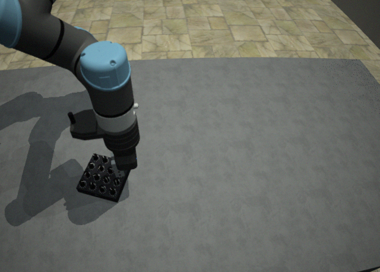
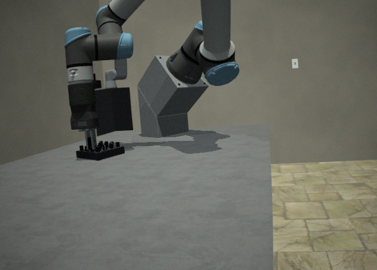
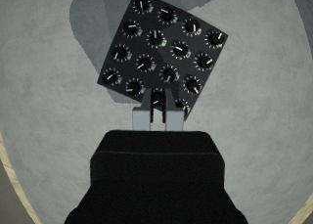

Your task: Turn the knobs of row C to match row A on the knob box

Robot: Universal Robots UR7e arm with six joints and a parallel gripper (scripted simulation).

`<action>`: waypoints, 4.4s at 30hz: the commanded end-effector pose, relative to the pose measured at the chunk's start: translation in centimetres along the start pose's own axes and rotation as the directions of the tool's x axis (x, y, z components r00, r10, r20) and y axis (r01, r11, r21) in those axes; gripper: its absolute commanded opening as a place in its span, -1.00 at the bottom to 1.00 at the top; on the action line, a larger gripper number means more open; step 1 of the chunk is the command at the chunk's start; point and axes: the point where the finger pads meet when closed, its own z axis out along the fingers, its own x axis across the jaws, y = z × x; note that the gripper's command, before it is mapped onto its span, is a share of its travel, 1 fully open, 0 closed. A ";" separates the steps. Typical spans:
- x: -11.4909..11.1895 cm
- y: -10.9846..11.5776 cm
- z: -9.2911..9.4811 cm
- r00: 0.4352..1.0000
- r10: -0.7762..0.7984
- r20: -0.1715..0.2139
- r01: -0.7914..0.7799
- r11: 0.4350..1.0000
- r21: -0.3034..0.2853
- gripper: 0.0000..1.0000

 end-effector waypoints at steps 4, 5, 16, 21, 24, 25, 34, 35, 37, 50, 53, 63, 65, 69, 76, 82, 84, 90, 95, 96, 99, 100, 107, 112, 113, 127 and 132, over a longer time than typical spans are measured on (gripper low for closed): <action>-0.1 0.0 0.0 0.986 0.166 0.007 -0.166 0.986 -0.001 -0.40; -0.1 0.0 0.0 0.983 0.182 0.007 -0.182 0.983 -0.001 -0.40; 0.0 -0.1 0.0 0.952 0.305 0.006 -0.305 0.952 -0.001 -0.40; -0.1 0.0 0.0 0.935 0.354 0.006 -0.354 0.935 -0.002 -0.40; -0.1 -0.1 0.0 0.926 0.378 0.006 -0.378 0.926 -0.003 -0.40; -0.1 -0.1 0.0 0.923 0.385 0.006 -0.385 0.923 -0.002 -0.40; 0.0 0.0 0.0 0.907 0.420 0.005 -0.420 0.907 -0.002 -0.40; 0.0 0.0 0.0 0.906 0.424 0.005 -0.424 0.906 -0.002 -0.40; 0.0 0.0 0.0 0.903 0.429 0.005 -0.429 0.903 -0.003 -0.40; 0.0 0.0 0.0 0.898 0.440 0.005 -0.440 0.898 -0.003 -0.40; 0.0 0.0 0.0 0.898 0.440 0.005 -0.440 0.898 -0.003 -0.40; 0.0 0.0 0.0 0.898 0.440 0.005 -0.440 0.898 -0.003 -0.07; 0.0 0.0 0.0 0.898 0.440 0.005 -0.440 0.898 -0.003 -0.07; 0.0 0.0 0.0 0.898 0.440 0.005 -0.440 0.898 -0.003 -0.07; 0.0 0.0 0.0 0.898 0.440 0.005 -0.440 0.898 -0.003 -0.07; 0.0 0.0 0.0 0.898 0.440 0.005 -0.440 0.898 -0.003 -0.07; 0.0 0.0 0.0 0.898 0.440 0.005 -0.440 0.898 -0.003 -0.07; -0.1 0.0 -0.7 0.899 0.438 0.007 -0.438 0.899 -0.005 -0.07; -0.1 0.1 -2.0 0.899 0.438 0.007 -0.438 0.899 -0.005 -0.07; -0.1 0.1 -2.3 0.899 0.438 0.007 -0.438 0.899 -0.005 -0.07; -0.1 0.1 -2.6 0.899 0.438 0.007 -0.438 0.899 -0.005 -0.07; -0.1 0.1 -2.9 0.899 0.437 0.007 -0.437 0.899 -0.006 -0.07; -0.1 0.2 -4.0 0.900 0.437 0.008 -0.436 0.900 -0.006 -0.07; 0.0 0.1 -3.9 0.899 0.438 0.007 -0.438 0.899 -0.005 -0.07; 0.0 0.0 -3.9 0.899 0.438 0.006 -0.438 0.899 -0.004 -0.07; 0.0 0.0 -3.9 0.905 0.426 0.006 -0.426 0.905 -0.004 -0.07; 0.1 -0.1 -3.9 0.914 0.405 0.006 -0.405 0.914 -0.003 -0.07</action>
